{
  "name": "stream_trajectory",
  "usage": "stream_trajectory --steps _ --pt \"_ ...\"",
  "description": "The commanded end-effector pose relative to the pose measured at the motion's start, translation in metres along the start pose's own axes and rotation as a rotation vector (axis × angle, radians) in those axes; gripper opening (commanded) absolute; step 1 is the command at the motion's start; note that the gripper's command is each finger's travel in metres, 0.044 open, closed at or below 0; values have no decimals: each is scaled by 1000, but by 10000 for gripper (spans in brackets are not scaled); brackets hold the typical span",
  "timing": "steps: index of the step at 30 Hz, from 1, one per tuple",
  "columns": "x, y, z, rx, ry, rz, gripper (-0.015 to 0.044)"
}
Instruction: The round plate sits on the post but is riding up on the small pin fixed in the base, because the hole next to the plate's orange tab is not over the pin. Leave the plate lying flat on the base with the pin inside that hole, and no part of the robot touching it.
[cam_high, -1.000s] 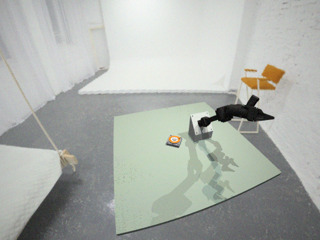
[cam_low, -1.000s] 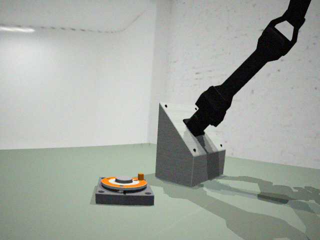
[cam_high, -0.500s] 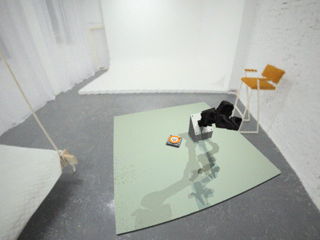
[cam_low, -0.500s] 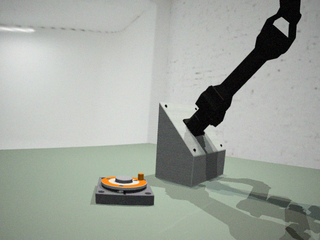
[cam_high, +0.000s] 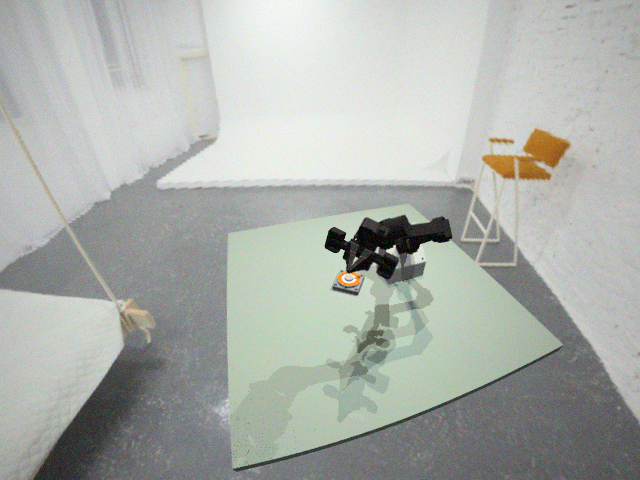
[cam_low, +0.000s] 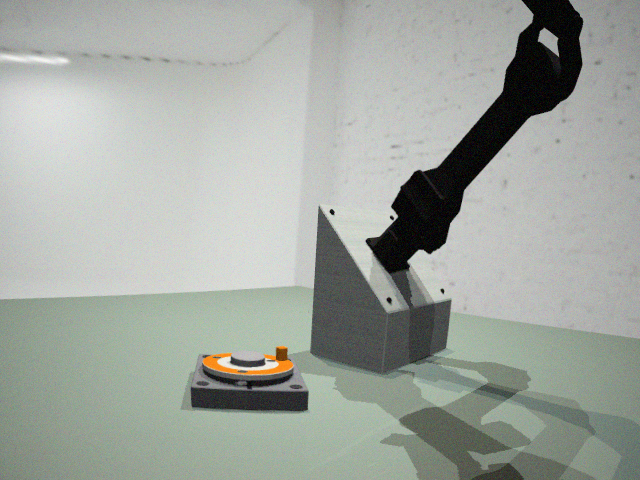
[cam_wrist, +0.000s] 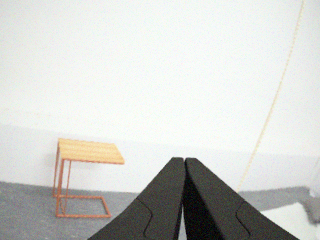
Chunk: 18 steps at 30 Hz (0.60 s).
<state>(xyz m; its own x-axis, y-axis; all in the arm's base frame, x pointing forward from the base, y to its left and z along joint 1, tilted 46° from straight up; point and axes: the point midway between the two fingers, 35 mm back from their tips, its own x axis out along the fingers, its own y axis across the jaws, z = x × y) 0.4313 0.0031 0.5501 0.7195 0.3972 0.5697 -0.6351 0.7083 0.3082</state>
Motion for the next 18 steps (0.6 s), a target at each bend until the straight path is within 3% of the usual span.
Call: stream_trajectory --steps 1,11,18 --pt "-18 -56 -51 -8 152 -147 0" --pt "-90 -145 -154 11 489 -393 0" --pt "-176 -183 -232 80 783 -529 0"
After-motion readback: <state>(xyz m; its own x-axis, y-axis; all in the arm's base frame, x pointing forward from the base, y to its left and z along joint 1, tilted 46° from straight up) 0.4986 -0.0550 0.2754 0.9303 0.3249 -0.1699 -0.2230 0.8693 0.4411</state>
